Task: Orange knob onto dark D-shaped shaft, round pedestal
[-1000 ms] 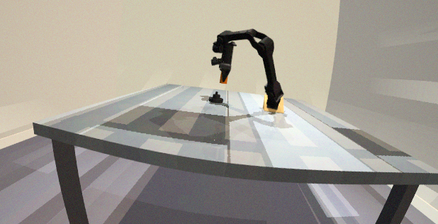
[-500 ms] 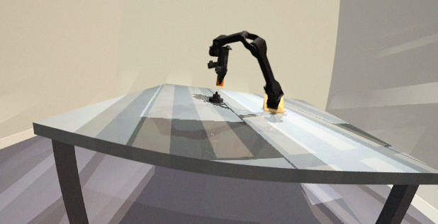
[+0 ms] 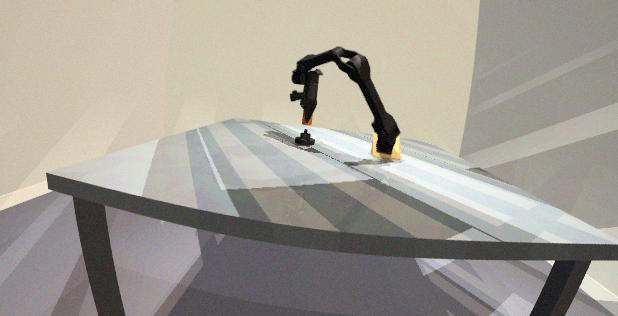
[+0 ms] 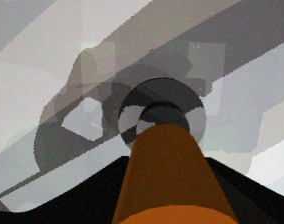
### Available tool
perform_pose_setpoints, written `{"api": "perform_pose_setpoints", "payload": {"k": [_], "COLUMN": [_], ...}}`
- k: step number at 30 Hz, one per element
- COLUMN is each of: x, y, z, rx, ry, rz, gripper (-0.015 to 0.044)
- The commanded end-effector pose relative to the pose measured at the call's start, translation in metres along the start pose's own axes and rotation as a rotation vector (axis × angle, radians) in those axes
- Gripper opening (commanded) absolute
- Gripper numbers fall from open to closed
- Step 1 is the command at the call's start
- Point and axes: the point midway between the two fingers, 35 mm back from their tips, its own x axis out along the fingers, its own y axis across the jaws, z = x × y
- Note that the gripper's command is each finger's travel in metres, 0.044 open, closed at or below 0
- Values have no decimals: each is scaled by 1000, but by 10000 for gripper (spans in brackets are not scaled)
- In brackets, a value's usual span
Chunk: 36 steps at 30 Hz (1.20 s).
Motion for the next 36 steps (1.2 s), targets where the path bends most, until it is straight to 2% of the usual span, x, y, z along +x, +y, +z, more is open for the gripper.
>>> {"api": "perform_pose_setpoints", "payload": {"k": [1,7,36], "x": [7,21,17], "y": [0,0,0], "z": [0,0,-2], "rx": [2,2,-3], "ry": [-1,-1,-1], "rz": [-1,0,0], "gripper": [0,0,0]}}
